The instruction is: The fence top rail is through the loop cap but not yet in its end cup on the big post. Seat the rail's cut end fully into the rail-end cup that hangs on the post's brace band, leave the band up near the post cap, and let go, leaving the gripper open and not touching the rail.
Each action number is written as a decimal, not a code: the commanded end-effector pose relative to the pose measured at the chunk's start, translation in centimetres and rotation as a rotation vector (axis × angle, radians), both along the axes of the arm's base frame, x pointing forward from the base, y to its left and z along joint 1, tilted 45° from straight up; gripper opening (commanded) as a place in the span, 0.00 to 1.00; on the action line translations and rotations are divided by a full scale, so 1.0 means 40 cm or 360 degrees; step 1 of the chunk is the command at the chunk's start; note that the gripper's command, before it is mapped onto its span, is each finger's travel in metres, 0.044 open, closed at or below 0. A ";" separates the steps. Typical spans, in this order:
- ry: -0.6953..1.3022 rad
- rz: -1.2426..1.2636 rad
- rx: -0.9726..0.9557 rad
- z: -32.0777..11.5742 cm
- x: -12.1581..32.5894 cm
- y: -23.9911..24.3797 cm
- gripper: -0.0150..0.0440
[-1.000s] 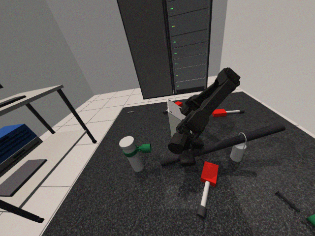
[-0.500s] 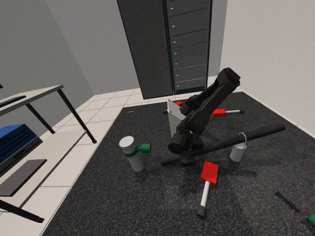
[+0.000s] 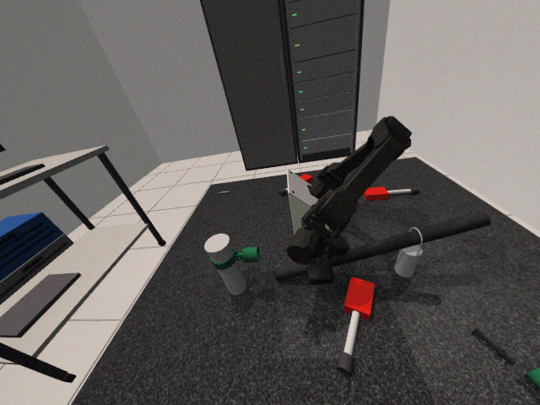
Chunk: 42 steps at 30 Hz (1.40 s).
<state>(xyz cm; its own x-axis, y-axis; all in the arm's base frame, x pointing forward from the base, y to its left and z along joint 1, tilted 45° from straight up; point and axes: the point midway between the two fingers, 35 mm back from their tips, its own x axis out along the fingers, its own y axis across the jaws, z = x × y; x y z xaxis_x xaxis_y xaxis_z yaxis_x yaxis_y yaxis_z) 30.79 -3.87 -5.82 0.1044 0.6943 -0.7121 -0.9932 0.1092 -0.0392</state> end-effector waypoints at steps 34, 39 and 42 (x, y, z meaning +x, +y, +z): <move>0.0021 0.0014 -0.0483 0.137 0.000 -0.153 0.25; 0.0021 0.0014 -0.0484 0.141 0.002 -0.159 0.25; 0.0021 0.0014 -0.0484 0.144 0.004 -0.162 0.25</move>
<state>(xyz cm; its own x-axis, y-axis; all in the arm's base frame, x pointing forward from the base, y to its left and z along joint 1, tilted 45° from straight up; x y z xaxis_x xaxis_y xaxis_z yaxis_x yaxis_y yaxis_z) 30.59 -9.79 -0.44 0.0764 0.4586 -0.8854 -0.9956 0.0841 -0.0423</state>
